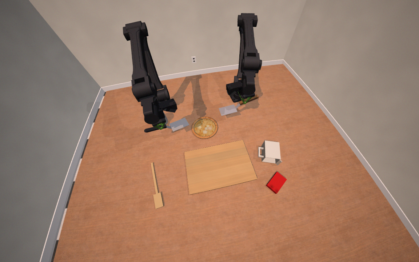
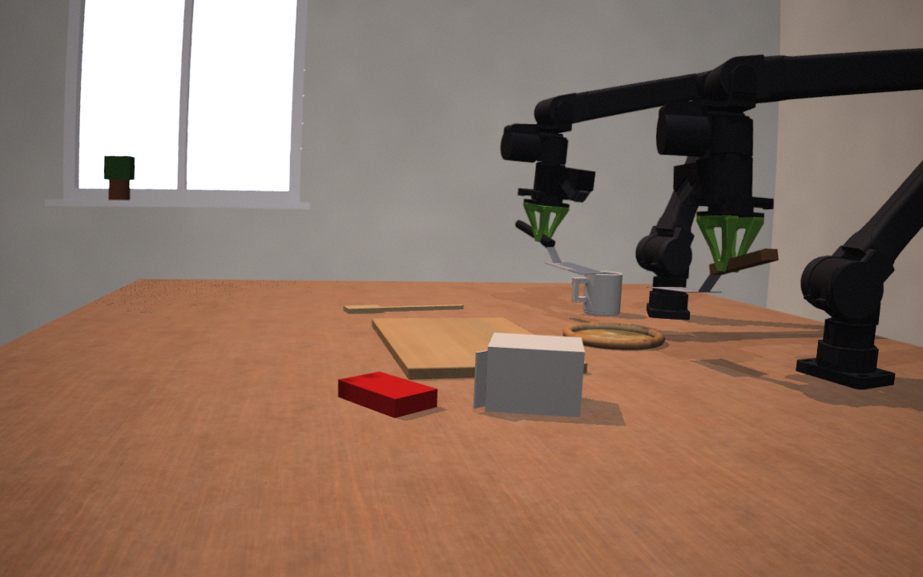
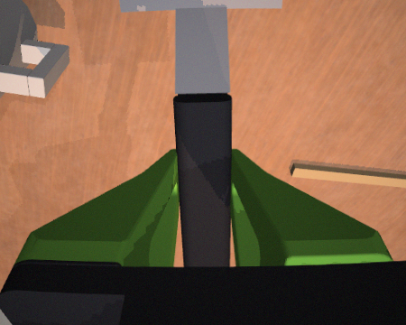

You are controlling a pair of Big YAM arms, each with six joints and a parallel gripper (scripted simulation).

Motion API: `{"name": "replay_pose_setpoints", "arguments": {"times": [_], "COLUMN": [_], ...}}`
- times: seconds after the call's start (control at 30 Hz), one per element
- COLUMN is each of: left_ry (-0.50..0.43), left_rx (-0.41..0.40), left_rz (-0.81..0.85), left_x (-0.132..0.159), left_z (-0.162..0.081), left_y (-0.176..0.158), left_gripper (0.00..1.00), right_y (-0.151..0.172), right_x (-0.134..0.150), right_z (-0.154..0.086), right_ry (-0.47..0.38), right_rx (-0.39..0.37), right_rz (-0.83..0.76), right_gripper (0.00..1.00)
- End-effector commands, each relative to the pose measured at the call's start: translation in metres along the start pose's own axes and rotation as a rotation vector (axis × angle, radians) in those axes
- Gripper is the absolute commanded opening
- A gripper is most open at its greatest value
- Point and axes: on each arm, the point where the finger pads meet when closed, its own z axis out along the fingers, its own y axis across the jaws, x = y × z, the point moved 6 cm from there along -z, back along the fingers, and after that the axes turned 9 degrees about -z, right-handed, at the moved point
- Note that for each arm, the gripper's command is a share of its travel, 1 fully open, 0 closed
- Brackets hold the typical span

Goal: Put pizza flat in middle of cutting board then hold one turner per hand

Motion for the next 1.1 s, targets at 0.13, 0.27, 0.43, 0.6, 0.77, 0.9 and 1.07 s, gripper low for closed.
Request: {"name": "replay_pose_setpoints", "arguments": {"times": [0.13,0.27,0.43,0.6,0.77,0.9,1.07], "left_ry": [0.01,0.049,0.095,0.11,0.165,0.153,0.143], "left_rx": [-0.053,-0.047,-0.042,-0.04,-0.03,-0.031,-0.035], "left_rz": [-0.12,-0.165,-0.221,-0.186,-0.307,-0.267,-0.269], "left_x": [-0.018,-0.023,-0.029,-0.031,-0.041,-0.04,-0.04], "left_z": [-0.037,-0.041,-0.047,-0.049,-0.055,-0.055,-0.057], "left_y": [0.004,-0.005,-0.015,-0.018,-0.032,-0.027,-0.027], "left_gripper": [0.06,0.06,0.06,0.06,0.06,0.06,0.06], "right_y": [-0.029,-0.043,-0.025,-0.034,-0.037,-0.032,-0.032], "right_x": [0.005,0.001,0.007,0.008,0.002,0.006,0.003], "right_z": [-0.037,-0.046,-0.033,-0.045,-0.048,-0.042,-0.013], "right_ry": [0.091,0.153,0.166,0.172,0.167,0.17,0.161], "right_rx": [0.042,0.034,0.013,0.046,0.035,0.039,0.005], "right_rz": [0.063,0.066,0.036,0.061,0.046,0.052,0.048], "right_gripper": [0.06,0.06,0.06,0.06,0.06,0.06,0.06]}}
